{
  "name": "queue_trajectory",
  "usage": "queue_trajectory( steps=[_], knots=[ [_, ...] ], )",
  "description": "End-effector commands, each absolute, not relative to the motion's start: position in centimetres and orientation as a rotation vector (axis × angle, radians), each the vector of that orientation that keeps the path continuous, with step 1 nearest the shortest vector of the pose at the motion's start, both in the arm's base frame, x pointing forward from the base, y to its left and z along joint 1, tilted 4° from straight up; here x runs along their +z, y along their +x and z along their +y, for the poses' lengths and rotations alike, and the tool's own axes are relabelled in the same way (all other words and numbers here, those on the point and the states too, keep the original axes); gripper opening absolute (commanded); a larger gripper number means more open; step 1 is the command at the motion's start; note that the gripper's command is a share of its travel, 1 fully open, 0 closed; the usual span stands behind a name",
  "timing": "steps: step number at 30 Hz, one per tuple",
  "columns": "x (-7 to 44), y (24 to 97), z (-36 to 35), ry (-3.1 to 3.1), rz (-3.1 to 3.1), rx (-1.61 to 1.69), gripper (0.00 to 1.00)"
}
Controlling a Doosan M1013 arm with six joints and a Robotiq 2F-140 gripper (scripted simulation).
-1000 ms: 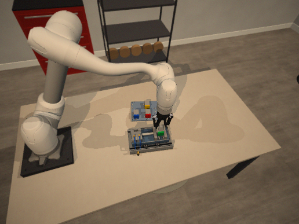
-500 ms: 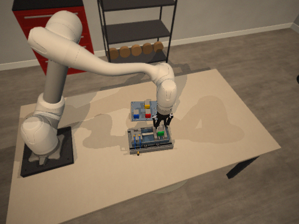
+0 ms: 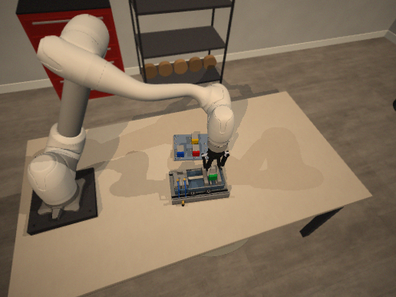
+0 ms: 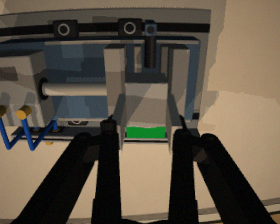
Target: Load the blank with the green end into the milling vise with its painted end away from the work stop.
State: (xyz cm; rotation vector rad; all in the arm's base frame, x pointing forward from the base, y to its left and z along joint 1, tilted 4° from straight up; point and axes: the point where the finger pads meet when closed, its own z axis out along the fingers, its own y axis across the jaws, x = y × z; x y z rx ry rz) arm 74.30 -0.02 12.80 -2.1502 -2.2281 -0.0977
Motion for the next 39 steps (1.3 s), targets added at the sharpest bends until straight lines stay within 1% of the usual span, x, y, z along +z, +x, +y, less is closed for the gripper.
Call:
queue_trajectory(
  steps=[1, 39],
  knots=[
    [12.79, 74.3, -0.02, -2.15, -2.228, -0.098, 0.0],
    [12.46, 74.3, 0.0, -2.15, -2.228, -0.098, 0.0]
  ],
)
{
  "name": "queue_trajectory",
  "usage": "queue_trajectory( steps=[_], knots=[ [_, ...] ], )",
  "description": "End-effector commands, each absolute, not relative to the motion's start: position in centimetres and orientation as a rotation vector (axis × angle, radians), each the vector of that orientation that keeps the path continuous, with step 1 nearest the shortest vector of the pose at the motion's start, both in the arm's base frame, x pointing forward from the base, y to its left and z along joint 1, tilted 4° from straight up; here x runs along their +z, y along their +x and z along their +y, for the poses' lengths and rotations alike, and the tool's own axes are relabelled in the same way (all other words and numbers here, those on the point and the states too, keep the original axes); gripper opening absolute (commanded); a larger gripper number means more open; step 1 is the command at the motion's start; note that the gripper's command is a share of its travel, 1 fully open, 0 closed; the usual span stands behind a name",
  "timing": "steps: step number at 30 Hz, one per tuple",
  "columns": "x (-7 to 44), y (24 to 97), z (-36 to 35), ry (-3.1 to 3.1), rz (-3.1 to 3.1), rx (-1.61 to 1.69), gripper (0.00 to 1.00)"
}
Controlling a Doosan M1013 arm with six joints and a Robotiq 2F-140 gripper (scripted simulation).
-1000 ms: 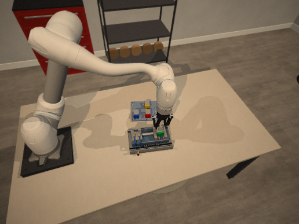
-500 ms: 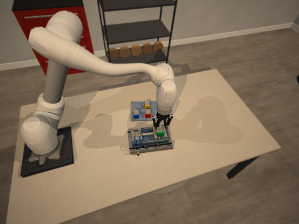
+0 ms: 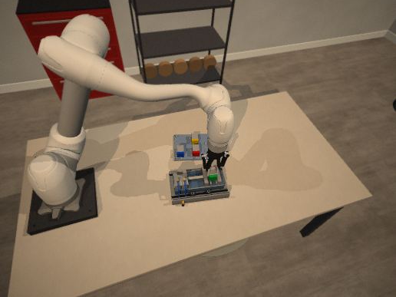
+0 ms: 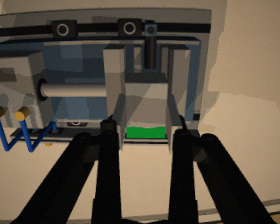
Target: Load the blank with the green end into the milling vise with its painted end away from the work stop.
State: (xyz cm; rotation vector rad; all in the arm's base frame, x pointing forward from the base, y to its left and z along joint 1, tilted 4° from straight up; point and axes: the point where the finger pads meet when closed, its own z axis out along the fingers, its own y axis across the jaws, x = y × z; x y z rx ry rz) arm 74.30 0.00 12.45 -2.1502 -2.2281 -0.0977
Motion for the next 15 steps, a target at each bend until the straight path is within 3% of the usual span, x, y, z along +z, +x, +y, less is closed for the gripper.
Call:
queue_trajectory(
  steps=[1, 15],
  knots=[
    [12.45, 74.3, 0.0, -2.15, -2.228, -0.098, 0.0],
    [12.33, 74.3, 0.01, -2.15, -2.228, -0.098, 0.0]
  ],
)
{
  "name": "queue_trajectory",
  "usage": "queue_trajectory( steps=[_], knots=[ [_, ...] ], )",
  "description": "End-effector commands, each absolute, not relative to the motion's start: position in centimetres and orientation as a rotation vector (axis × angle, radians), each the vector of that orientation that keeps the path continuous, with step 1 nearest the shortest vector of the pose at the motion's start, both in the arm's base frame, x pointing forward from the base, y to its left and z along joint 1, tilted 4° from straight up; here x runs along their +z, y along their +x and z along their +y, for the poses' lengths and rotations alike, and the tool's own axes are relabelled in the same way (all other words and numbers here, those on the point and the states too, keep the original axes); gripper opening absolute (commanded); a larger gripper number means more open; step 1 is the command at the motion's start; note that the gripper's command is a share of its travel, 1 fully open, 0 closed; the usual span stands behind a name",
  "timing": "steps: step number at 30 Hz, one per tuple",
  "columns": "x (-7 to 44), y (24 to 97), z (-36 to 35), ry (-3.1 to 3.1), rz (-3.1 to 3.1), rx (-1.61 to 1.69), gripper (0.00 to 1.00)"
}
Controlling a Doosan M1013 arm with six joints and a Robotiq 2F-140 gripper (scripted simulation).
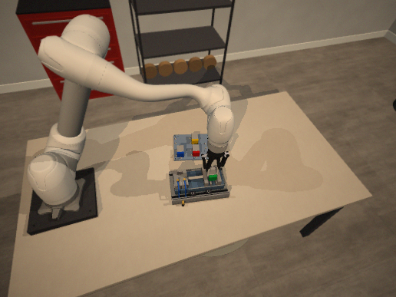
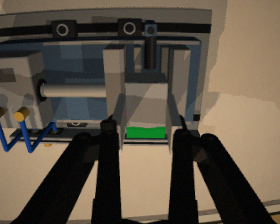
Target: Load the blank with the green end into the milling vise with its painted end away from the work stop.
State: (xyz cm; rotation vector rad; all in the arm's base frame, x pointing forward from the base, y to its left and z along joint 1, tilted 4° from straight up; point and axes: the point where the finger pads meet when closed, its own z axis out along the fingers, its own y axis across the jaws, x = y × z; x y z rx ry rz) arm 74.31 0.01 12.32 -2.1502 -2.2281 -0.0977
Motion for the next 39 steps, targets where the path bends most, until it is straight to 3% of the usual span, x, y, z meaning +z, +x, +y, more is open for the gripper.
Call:
queue_trajectory(
  steps=[1, 39],
  knots=[
    [12.32, 74.3, 0.01, -2.15, -2.228, -0.098, 0.0],
    [11.92, 74.31, 0.04, -2.15, -2.228, -0.098, 0.0]
  ],
)
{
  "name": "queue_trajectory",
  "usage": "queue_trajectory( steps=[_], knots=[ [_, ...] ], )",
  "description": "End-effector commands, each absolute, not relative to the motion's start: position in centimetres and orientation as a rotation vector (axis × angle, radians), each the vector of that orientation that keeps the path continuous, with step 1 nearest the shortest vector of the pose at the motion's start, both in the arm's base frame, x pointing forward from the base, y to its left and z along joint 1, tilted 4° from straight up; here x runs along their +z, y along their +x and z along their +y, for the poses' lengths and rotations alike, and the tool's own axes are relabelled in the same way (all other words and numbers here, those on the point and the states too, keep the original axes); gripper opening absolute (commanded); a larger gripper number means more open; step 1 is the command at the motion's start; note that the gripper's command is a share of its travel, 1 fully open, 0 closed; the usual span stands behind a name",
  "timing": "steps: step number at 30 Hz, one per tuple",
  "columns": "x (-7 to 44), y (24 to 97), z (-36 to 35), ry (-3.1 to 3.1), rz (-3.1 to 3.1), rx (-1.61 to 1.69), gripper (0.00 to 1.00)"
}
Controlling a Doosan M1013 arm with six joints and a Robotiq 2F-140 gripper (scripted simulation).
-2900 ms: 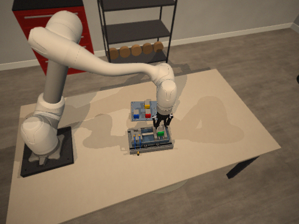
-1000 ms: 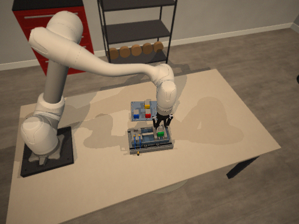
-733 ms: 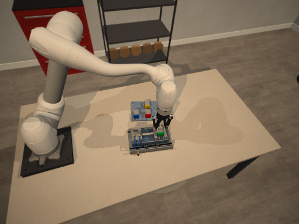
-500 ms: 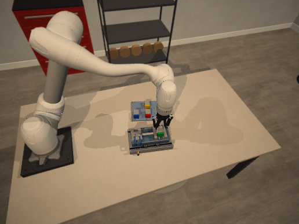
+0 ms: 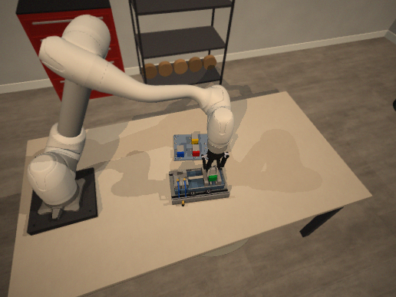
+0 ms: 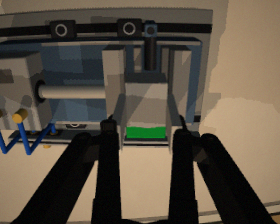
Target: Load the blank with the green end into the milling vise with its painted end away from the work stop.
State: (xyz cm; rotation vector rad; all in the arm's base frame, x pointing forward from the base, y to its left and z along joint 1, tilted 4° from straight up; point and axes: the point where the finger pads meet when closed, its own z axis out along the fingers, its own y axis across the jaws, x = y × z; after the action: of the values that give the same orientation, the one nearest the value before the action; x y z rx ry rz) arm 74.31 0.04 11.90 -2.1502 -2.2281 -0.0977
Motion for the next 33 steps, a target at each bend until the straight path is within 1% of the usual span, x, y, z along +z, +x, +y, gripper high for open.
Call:
queue_trajectory(
  steps=[1, 33],
  knots=[
    [11.92, 74.31, 0.04, -2.15, -2.228, -0.098, 0.0],
    [11.95, 74.68, 0.69, -2.15, -2.228, -0.098, 0.0]
  ],
)
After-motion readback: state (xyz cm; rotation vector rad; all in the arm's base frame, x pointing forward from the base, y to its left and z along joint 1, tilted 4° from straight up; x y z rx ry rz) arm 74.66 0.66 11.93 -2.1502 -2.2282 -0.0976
